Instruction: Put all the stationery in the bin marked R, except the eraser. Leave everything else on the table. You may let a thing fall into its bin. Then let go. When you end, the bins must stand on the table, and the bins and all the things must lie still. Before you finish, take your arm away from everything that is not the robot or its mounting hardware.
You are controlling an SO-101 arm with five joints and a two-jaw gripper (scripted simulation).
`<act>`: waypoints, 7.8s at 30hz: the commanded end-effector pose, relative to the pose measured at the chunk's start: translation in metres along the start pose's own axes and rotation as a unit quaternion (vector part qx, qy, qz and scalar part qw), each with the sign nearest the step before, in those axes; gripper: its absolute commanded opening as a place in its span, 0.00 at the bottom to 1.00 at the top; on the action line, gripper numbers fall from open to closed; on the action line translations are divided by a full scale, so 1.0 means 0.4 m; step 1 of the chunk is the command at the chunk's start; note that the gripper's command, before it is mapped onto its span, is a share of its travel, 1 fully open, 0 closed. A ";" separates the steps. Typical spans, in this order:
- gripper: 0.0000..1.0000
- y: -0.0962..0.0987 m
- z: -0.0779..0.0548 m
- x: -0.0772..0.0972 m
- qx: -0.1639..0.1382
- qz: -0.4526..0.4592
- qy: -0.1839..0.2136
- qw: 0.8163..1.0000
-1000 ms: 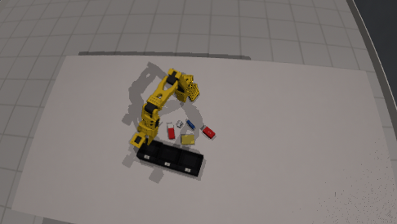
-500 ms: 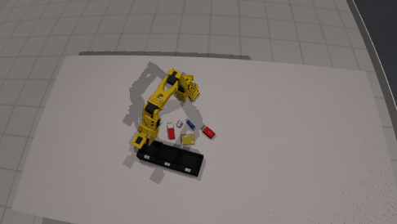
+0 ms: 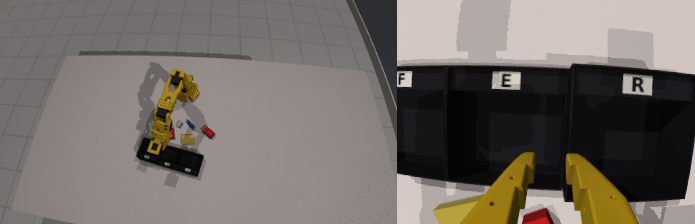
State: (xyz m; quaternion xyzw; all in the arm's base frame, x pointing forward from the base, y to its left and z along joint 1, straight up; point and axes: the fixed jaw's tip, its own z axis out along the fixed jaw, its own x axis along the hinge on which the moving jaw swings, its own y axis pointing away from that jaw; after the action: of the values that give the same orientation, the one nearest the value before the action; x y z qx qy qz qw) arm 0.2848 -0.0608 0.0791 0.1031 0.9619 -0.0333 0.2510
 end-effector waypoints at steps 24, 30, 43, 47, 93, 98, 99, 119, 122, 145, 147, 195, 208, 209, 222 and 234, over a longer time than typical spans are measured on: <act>0.07 0.070 -0.030 -0.024 -0.025 -0.038 -0.042 0.998; 0.07 0.070 -0.030 -0.024 -0.025 -0.038 -0.042 0.998; 0.07 0.070 -0.030 -0.024 -0.025 -0.038 -0.042 0.998; 0.07 0.070 -0.030 -0.024 -0.025 -0.038 -0.042 0.998; 0.07 0.282 -0.036 -0.023 -0.096 -0.153 -0.042 0.983; 0.07 0.283 -0.037 -0.023 -0.096 -0.153 -0.042 0.983; 0.07 0.283 -0.037 -0.023 -0.096 -0.153 -0.042 0.983; 0.07 0.284 -0.022 -0.020 -0.095 -0.154 -0.032 0.983; 0.07 0.284 -0.022 -0.020 -0.095 -0.154 -0.032 0.983; 0.07 0.284 -0.022 -0.020 -0.095 -0.154 -0.032 0.983; 0.07 0.284 -0.022 -0.020 -0.095 -0.154 -0.032 0.983; 0.11 0.246 -0.165 0.009 -0.089 -0.290 0.001 0.953; 0.22 0.213 -0.125 0.115 -0.111 -0.549 0.067 0.826; 0.23 0.209 -0.122 0.126 -0.116 -0.572 0.072 0.809; 0.32 0.172 -0.102 0.224 -0.173 -0.752 0.113 0.626; 0.35 0.159 -0.098 0.256 -0.197 -0.797 0.120 0.558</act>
State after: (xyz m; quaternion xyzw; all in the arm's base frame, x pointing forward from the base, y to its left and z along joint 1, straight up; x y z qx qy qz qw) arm 0.1876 0.0233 0.0532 -0.7495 0.6620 0.0048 -0.0066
